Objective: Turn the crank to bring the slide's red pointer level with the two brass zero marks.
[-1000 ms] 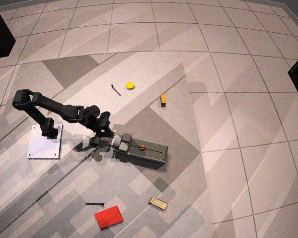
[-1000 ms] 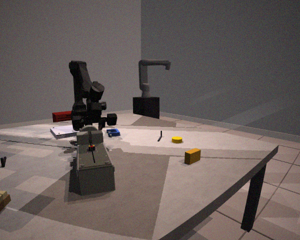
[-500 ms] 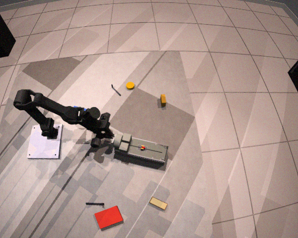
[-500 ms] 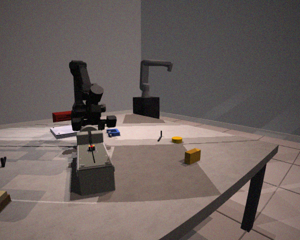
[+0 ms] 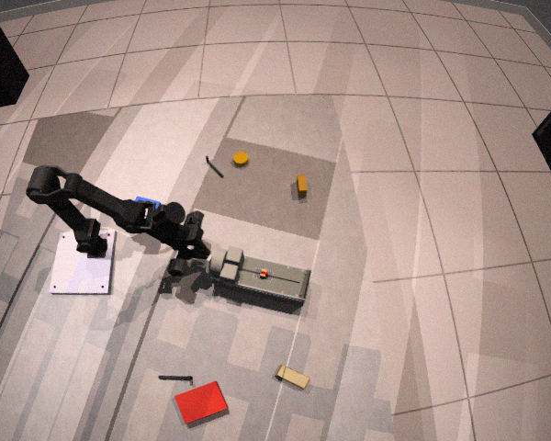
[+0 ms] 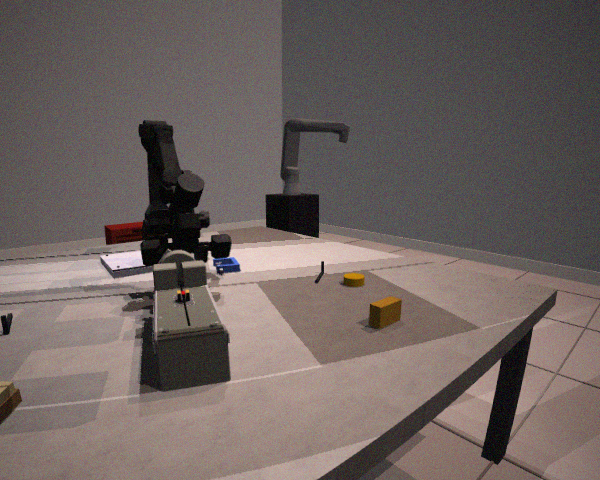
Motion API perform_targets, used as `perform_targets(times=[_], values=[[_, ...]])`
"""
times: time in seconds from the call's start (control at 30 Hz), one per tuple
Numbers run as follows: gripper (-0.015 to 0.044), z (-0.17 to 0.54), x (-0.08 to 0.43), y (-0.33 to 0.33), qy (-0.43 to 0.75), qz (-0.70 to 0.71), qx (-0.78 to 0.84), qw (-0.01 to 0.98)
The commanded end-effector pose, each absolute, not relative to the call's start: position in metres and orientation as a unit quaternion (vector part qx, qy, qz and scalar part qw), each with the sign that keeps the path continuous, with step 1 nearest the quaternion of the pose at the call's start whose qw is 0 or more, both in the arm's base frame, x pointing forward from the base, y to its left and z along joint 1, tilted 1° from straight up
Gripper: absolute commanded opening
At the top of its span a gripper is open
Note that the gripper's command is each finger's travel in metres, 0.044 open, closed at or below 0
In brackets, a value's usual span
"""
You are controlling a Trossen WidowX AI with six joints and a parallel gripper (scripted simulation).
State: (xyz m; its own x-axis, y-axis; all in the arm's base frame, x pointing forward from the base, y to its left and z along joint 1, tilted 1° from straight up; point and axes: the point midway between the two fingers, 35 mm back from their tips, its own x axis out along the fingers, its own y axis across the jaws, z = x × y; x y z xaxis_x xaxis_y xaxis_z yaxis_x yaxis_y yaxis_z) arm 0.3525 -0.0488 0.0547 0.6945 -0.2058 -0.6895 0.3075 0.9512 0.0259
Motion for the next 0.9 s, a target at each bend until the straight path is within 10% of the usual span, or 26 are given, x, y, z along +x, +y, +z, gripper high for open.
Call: perform_targets(times=[0.0,0.87], values=[[0.0,0.047,0.3511,-0.0543,0.372,-0.144,0.068,0.914],[0.0,0.0423,0.348,-0.0636,0.373,-0.145,0.068,0.914]])
